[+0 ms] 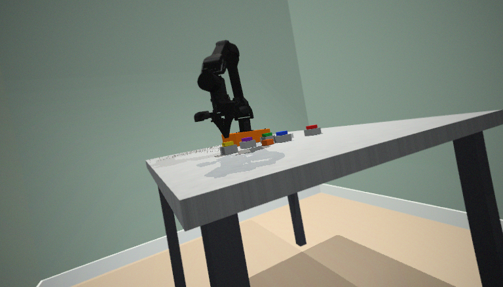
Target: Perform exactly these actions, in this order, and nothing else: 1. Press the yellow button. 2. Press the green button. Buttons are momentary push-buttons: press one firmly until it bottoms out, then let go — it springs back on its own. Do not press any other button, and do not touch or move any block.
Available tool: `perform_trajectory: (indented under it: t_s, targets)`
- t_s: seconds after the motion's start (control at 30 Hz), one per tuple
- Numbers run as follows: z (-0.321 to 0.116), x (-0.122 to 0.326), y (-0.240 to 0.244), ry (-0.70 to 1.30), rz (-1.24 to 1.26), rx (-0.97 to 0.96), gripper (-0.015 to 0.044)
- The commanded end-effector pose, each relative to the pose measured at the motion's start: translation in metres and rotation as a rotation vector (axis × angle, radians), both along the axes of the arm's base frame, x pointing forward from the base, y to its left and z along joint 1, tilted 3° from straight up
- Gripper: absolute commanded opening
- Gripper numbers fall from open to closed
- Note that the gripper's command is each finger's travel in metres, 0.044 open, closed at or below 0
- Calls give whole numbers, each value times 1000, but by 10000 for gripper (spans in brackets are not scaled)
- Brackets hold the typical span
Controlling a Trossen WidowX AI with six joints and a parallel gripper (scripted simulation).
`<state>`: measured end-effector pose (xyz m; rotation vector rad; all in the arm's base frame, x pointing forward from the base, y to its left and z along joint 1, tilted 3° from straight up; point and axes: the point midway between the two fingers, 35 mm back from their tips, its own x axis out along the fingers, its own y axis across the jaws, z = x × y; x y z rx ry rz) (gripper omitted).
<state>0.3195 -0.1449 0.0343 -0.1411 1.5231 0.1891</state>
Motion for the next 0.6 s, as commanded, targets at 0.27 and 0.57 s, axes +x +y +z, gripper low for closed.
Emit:
perform_trajectory:
  t_s: [0.27, 0.57]
  targets:
    - [-20, 0, 0, 3, -5, -4, 20]
    - [-22, 0, 1, 3, -5, -4, 20]
